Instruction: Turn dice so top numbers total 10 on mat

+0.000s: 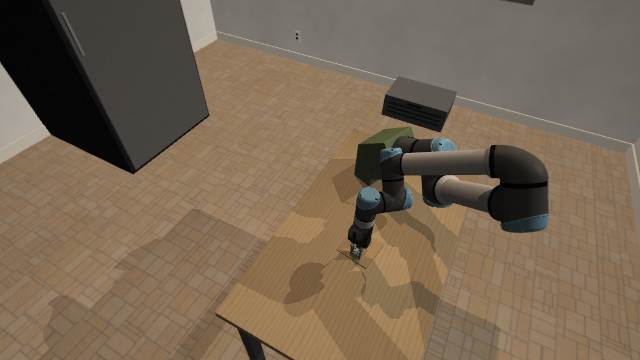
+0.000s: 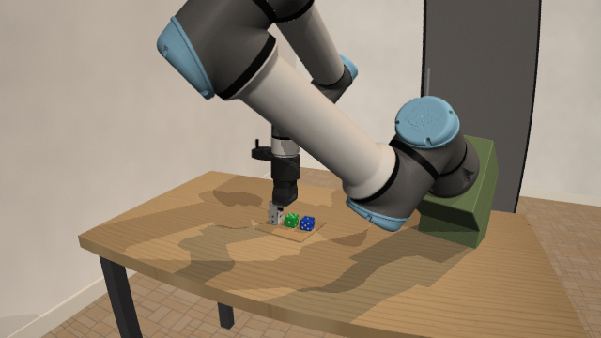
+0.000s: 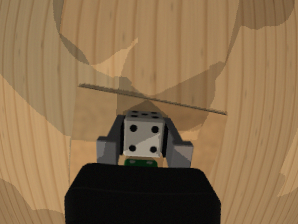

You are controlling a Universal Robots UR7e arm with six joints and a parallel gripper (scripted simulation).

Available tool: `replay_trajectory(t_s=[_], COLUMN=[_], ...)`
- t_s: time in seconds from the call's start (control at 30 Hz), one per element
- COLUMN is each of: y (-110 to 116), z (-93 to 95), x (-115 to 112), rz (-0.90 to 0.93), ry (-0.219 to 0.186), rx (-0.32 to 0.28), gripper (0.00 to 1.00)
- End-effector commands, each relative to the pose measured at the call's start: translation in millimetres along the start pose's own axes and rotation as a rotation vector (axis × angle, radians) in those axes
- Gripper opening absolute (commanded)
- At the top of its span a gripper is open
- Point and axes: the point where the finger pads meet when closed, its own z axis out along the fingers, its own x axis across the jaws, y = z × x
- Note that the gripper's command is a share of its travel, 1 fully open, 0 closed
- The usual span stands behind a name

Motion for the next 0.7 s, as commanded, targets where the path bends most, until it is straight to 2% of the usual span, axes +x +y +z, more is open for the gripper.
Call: replay_trajectory(t_s=[0.0,0.3,0.33,0.4,0.43,0.5,0.53,0.6,0.63,0.67], y=[-0.3,-0.3,-0.3,-0.3,-0.3,-0.3,-0.3,-0.3,-0.3,-0.3], z=[-0.3,-0.3,-0.3,-0.3,-0.3,-0.3,-0.3,-0.3,-0.3,-0.3], x=[0.2,0.2,0.2,0.2,0.2,0.2,0.2,0.2,0.2,0.2], rz=[0.000,0.000,0.000,0.000,0.000,0.000,0.000,0.000,0.000,0.000], ry=[0.000,0.000,0.000,0.000,0.000,0.000,0.000,0.000,0.000,0.000], rx=[0.001,0.001,0.001,0.001,0.001,0.001,0.001,0.001,0.001,0.001], gripper=[0.57,0.57,0.63,0.63,0.69,0.69,0.75,0.75,0.81,0.81])
